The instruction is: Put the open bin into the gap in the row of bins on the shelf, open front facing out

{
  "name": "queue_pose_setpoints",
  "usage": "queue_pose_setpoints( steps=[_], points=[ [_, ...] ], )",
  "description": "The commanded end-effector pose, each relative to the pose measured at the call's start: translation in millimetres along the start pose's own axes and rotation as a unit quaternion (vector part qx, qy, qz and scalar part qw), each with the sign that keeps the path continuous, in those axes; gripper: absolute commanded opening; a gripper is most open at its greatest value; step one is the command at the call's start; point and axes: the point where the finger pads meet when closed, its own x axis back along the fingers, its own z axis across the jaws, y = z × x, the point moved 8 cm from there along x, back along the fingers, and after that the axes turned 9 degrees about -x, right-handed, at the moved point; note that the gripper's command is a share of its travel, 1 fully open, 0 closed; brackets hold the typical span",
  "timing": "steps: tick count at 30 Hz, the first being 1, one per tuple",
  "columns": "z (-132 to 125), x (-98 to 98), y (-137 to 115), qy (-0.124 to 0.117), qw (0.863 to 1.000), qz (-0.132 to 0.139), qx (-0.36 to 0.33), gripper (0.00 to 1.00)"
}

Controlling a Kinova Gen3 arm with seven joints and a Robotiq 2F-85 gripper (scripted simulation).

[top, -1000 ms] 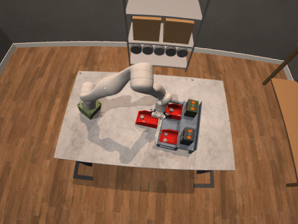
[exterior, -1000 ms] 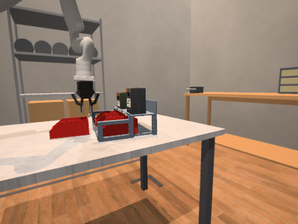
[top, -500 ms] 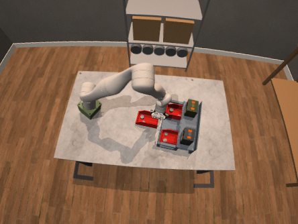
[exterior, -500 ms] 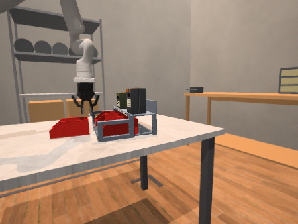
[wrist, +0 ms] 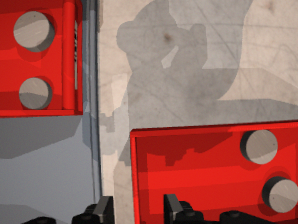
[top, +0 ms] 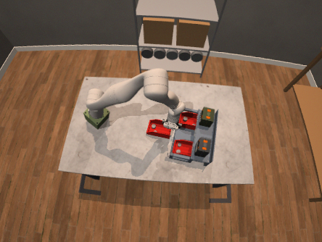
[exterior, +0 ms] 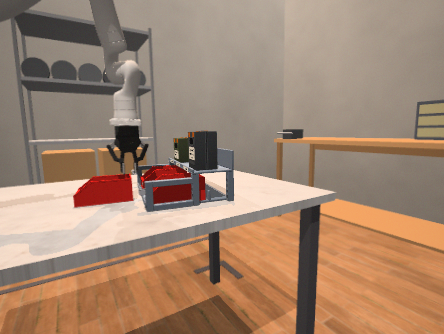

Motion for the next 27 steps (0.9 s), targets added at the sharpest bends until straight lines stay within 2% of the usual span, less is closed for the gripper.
queue_pose_setpoints(
  steps=[1, 27],
  points=[
    [-1, -1.7, 2, -0.002, 1.0, -0.001, 0.002, 0.39],
    [0, -13.4, 1, -0.001, 1.0, 0.0, 0.001, 0.39]
  ],
)
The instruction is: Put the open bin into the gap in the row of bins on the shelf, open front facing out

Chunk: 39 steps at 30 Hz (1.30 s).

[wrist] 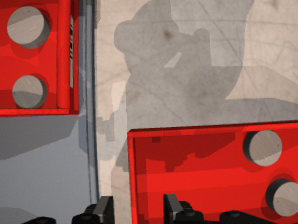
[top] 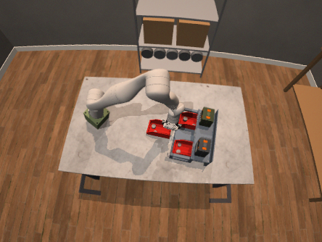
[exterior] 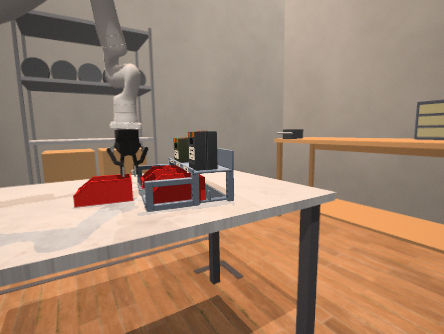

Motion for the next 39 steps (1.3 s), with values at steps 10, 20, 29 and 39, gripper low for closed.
queue_pose_setpoints(
  steps=[10, 20, 29, 39],
  points=[
    [-1, -8.6, 2, -0.003, 1.0, -0.002, 0.001, 0.39],
    [-2, -16.7, 3, -0.003, 1.0, -0.002, 0.001, 0.39],
    [-2, -16.7, 3, -0.003, 1.0, -0.002, 0.001, 0.39],
    [-4, -17.3, 4, -0.003, 1.0, -0.002, 0.001, 0.39]
  ],
)
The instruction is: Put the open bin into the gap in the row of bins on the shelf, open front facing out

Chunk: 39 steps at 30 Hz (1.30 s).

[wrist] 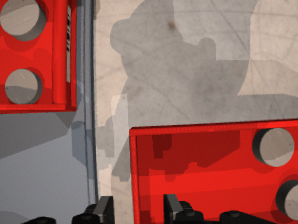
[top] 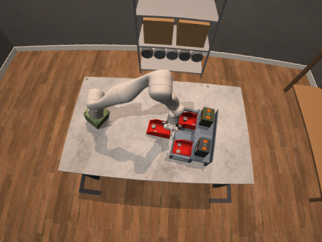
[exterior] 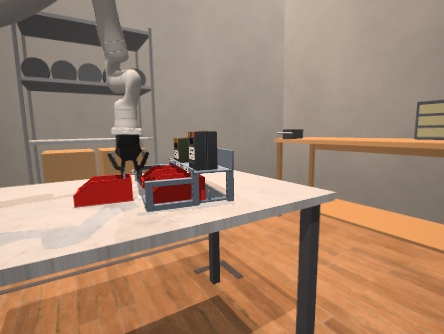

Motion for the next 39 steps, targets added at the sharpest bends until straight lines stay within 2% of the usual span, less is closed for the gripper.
queue_pose_setpoints(
  steps=[1, 10, 11, 39],
  points=[
    [-2.2, -0.4, 2.0, -0.002, 1.0, -0.001, 0.001, 0.39],
    [-2.2, -0.4, 2.0, -0.002, 1.0, -0.001, 0.001, 0.39],
    [-0.8, 0.3, 0.6, -0.001, 1.0, 0.0, 0.0, 0.1],
    [-0.8, 0.3, 0.6, -0.001, 1.0, 0.0, 0.0, 0.1]
  ],
)
